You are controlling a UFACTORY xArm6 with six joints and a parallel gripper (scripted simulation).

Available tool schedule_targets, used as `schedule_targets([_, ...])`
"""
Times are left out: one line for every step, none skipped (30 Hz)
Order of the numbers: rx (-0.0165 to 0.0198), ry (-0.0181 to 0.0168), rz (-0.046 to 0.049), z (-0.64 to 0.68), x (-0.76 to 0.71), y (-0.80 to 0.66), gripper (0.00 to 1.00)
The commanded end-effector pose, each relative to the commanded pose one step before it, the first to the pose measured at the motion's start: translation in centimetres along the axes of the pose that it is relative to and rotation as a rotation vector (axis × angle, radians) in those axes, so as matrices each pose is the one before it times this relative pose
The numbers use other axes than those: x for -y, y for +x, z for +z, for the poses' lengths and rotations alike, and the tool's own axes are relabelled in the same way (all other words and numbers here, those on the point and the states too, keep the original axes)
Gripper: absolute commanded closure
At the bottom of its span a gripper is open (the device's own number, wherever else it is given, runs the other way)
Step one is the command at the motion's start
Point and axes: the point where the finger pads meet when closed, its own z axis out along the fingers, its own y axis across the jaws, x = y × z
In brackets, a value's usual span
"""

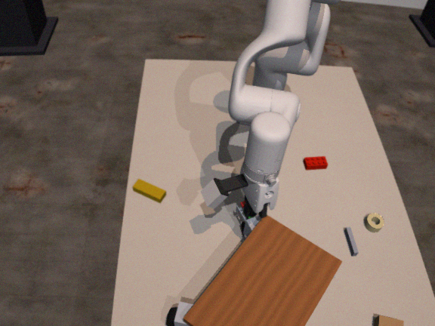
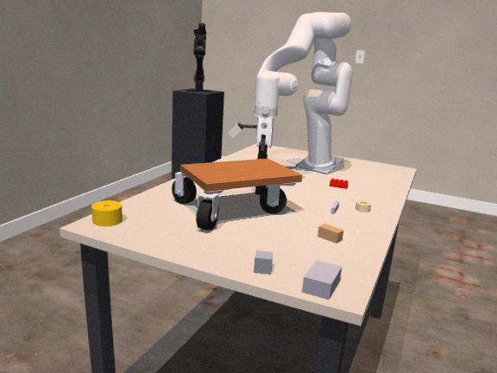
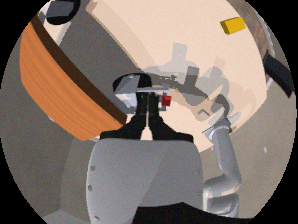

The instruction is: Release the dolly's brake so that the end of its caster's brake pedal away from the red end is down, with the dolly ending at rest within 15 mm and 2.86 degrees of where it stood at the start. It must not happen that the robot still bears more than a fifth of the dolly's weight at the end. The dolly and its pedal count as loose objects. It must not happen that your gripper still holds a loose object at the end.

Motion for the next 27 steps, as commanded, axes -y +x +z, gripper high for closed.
schedule_targets([0.00419,-0.00734,0.00005,0.237,-0.301,-0.171,1.00])
schedule_targets([0.00000,0.00000,0.00000,-0.082,0.000,0.000,1.00])
schedule_targets([0.00000,0.00000,0.00000,-0.125,0.000,0.000,1.00])
schedule_targets([0.00000,0.00000,0.00000,-0.172,-0.001,0.000,1.00])
schedule_targets([0.00000,0.00000,0.00000,-0.221,0.000,0.000,1.00])
schedule_targets([0.00000,0.00000,0.00000,-0.270,0.000,0.000,1.00])
schedule_targets([0.00000,0.00000,0.00000,-0.317,0.001,0.000,1.00])
schedule_targets([0.00000,0.00000,0.00000,-0.361,0.000,0.000,1.00])
schedule_targets([0.00000,0.00000,0.00000,-0.400,0.000,0.000,1.00])
schedule_targets([0.00000,0.00000,0.00000,0.000,0.000,0.000,1.00])
schedule_targets([0.00000,0.00000,0.00000,0.000,0.000,0.000,1.00])
schedule_targets([0.00000,0.00000,0.00000,-0.433,0.000,0.000,1.00])
schedule_targets([0.00000,0.00000,0.00000,-0.459,0.000,0.000,1.00])
schedule_targets([0.00000,0.00000,0.00000,-0.478,0.000,0.000,1.00])
schedule_targets([0.00000,0.00000,0.00000,-0.488,0.000,0.000,1.00])
schedule_targets([0.00000,0.00000,0.00000,-0.490,0.000,0.000,1.00])
schedule_targets([0.00000,0.00000,0.00000,-0.484,0.000,0.000,1.00])
schedule_targets([0.00000,0.00000,0.00000,-0.468,0.000,0.000,1.00])
schedule_targets([0.00000,0.00000,0.00000,-0.445,0.000,0.000,1.00])
schedule_targets([0.00000,0.00000,0.00000,-0.414,0.000,0.000,1.00])
schedule_targets([0.00000,0.00000,0.00000,-0.376,0.000,0.000,1.00])
schedule_targets([0.00000,0.00000,0.00000,-0.332,-0.001,0.000,1.00])
schedule_targets([0.00000,0.00000,0.00000,-0.284,0.001,0.000,1.00])
schedule_targets([0.00000,0.00000,0.00000,-0.234,-0.001,0.000,1.00])
schedule_targets([0.00000,0.00000,0.00000,-0.182,0.001,0.000,1.00])
schedule_targets([0.00000,0.00000,0.00000,-0.133,0.000,0.000,1.00])
schedule_targets([0.00000,0.00000,0.00000,0.000,0.000,0.000,1.00])
